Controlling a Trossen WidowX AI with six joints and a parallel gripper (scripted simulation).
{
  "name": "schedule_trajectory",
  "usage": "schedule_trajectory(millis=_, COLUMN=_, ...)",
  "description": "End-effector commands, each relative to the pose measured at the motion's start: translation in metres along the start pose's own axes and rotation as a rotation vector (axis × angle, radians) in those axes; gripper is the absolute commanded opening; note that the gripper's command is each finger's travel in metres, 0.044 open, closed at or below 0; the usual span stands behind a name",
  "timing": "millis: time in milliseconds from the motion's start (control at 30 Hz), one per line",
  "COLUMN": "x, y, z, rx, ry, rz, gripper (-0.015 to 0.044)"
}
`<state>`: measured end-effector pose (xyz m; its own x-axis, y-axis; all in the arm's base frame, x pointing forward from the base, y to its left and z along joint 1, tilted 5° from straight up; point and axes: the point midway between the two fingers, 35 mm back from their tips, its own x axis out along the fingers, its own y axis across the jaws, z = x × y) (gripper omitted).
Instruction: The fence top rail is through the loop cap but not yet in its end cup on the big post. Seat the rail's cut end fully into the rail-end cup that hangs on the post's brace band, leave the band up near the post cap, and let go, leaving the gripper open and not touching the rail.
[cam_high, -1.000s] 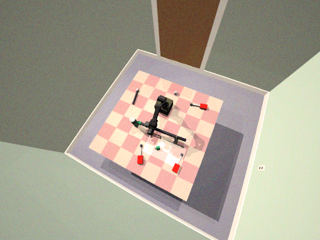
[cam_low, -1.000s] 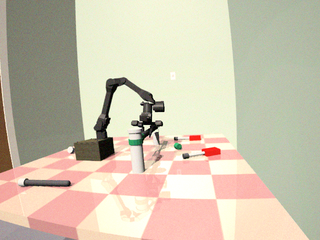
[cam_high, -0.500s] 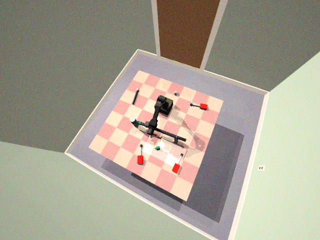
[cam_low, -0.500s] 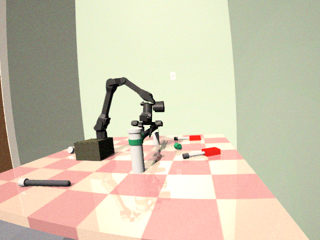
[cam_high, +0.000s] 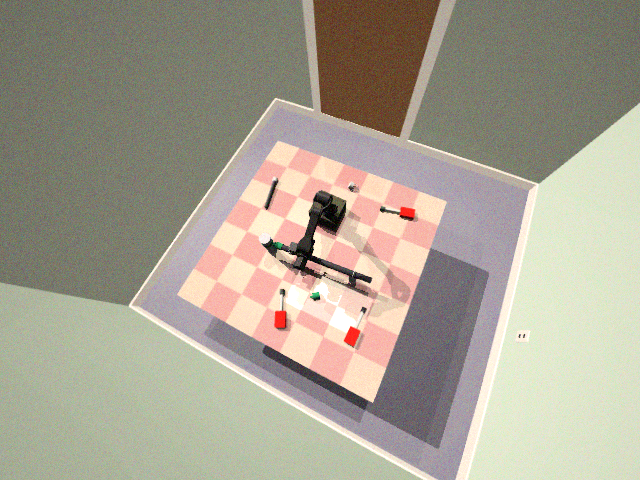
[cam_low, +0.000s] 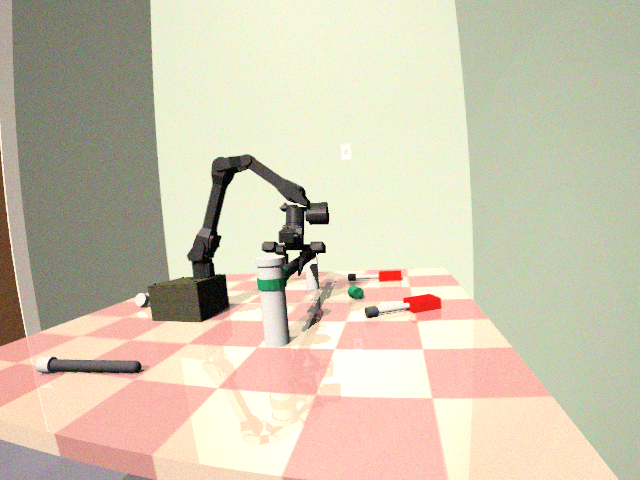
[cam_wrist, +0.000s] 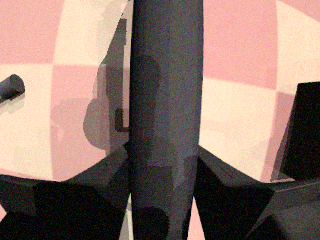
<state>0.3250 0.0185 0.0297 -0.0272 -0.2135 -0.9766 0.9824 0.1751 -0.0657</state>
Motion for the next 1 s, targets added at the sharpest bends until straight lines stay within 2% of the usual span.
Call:
schedule_trajectory(millis=0, x=0.0, y=0.001, z=0.005, rx=0.001, ry=-0.009, rz=0.002, gripper=0.0)
schedule_trajectory(millis=967, x=0.001, y=0.002, z=0.019, rx=0.001, ry=-0.011, rz=0.002, gripper=0.0)
